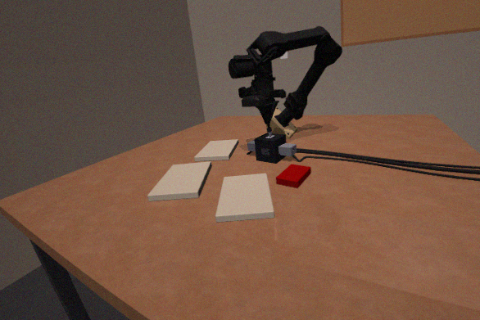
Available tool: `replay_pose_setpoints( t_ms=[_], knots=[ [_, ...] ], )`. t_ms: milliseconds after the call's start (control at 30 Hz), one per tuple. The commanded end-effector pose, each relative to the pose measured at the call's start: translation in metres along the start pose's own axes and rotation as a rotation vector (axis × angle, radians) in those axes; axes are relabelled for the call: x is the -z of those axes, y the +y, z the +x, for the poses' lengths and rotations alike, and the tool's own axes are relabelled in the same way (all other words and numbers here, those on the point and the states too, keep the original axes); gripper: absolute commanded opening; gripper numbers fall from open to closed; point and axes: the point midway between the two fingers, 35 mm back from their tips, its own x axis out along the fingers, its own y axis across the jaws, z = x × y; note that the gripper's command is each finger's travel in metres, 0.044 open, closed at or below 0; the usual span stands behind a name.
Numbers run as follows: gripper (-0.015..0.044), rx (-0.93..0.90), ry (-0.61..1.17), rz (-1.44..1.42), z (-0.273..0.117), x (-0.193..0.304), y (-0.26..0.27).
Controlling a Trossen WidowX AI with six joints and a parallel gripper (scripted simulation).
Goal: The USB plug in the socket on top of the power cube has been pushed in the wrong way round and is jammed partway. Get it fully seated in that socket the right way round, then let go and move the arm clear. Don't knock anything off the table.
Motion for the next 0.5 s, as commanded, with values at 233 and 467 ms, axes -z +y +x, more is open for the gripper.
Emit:
replay_pose_setpoints(
  t_ms=[233,467],
  knots=[
    [0.0,-0.002,-0.002,-0.002,-0.0089,-0.0015,0.0005],
    [0.0,-0.002,-0.003,-0.001,-0.0135,-0.0015,0.0004]
  ],
)
